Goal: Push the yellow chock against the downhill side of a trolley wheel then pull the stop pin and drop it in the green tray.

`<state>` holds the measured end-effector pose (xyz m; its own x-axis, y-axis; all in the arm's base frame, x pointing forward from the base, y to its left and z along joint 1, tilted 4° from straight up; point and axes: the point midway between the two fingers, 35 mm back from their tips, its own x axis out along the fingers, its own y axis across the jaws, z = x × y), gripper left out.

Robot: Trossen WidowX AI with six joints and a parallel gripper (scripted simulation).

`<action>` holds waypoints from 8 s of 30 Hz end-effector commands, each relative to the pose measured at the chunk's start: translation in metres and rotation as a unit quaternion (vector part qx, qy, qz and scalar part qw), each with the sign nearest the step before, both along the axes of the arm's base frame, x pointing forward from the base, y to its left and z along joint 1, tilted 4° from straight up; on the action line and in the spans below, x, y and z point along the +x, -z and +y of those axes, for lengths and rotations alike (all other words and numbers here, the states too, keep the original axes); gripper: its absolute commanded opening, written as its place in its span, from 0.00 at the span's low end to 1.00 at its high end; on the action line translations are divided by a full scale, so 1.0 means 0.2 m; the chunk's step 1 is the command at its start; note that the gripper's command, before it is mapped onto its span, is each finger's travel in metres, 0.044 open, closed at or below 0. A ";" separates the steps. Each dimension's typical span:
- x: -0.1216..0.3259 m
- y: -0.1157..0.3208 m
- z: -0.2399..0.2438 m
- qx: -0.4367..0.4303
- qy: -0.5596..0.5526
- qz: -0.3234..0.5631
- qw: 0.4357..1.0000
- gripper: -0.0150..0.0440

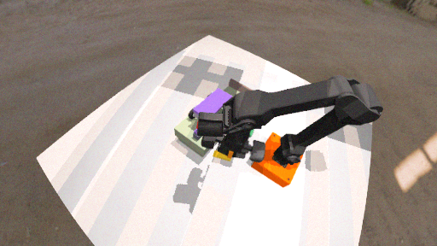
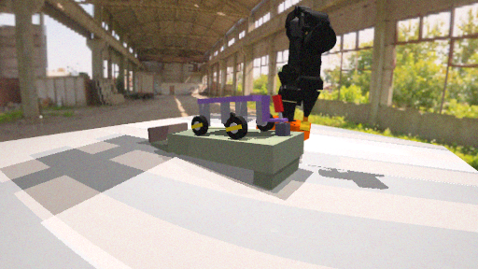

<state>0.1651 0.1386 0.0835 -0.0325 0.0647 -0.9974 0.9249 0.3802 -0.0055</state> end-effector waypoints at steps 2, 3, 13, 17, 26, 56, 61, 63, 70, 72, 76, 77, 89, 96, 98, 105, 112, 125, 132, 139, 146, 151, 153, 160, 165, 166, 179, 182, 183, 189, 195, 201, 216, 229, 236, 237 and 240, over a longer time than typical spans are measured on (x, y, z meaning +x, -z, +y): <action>0.01 -0.09 0.00 0.001 -0.002 -0.004 1.000 0.25; 0.01 -0.10 0.00 0.001 -0.002 -0.004 1.000 0.25; 0.03 -0.27 -0.01 0.001 -0.002 -0.004 1.000 0.25; 0.04 -0.31 -0.01 0.001 -0.002 -0.004 1.000 0.25; 0.04 -0.31 -0.01 0.003 -0.057 -0.008 0.998 0.25; 0.04 -0.31 -0.01 0.017 -0.544 -0.038 0.838 0.25; 0.04 -0.31 -0.01 0.018 -0.566 -0.040 0.823 0.25; 0.04 -0.31 -0.01 0.018 -0.566 -0.040 0.823 0.25; 0.07 -0.30 -0.10 0.017 -0.573 -0.040 0.818 0.25; 0.08 -0.29 -0.13 0.017 -0.575 -0.040 0.817 0.25; 0.11 -0.28 -0.20 0.016 -0.576 -0.040 0.816 0.25; 0.12 -0.28 -0.21 0.016 -0.577 -0.040 0.816 0.25; 0.19 -0.26 -0.41 0.014 -0.577 -0.039 0.816 0.25; 0.23 -0.25 -0.53 0.013 -0.577 -0.039 0.816 0.25; 0.24 -0.24 -0.56 0.013 -0.577 -0.039 0.816 0.25; 0.27 -0.22 -0.68 0.012 -0.577 -0.038 0.816 0.25; 0.30 -0.20 -0.80 0.011 -0.577 -0.038 0.816 0.25; 0.36 -0.16 -1.06 0.009 -0.577 -0.037 0.816 0.25; 0.40 -0.14 -1.21 0.008 -0.577 -0.036 0.816 0.25; 0.45 -0.13 -1.35 0.007 -0.577 -0.036 0.816 0.25; 0.46 -0.12 -1.40 0.046 -0.575 -0.060 0.815 0.25; 0.46 -0.12 -1.40 0.051 -0.574 -0.064 0.815 0.25; 0.49 -0.12 -1.40 0.051 -0.574 -0.064 0.815 0.25; 0.58 -0.09 -1.40 0.051 -0.574 -0.065 0.815 0.25; 0.61 -0.09 -1.40 0.051 -0.574 -0.065 0.815 0.25; 0.61 -0.08 -1.40 0.051 -0.574 -0.065 0.815 0.25; 0.61 0.09 -1.38 0.051 -0.574 -0.065 0.815 0.25; 0.61 0.13 -1.38 0.051 -0.574 -0.065 0.815 0.25; 0.61 0.14 -1.37 0.051 -0.574 -0.065 0.815 0.25; 0.60 0.22 -1.36 0.051 -0.574 -0.065 0.815 0.25; 0.60 0.22 -1.35 0.051 -0.574 -0.065 0.815 0.25; 0.60 0.21 -1.32 0.051 -0.574 -0.065 0.815 0.25; 0.61 0.19 -1.24 0.052 -0.574 -0.066 0.815 0.25; 0.62 0.18 -1.22 0.048 -0.575 -0.064 0.814 0.25; 0.62 0.18 -1.22 0.048 -0.575 -0.064 0.814 0.30; 0.62 0.18 -1.22 0.048 -0.575 -0.064 0.814 0.34; 0.62 0.18 -1.22 0.048 -0.575 -0.064 0.814 0.48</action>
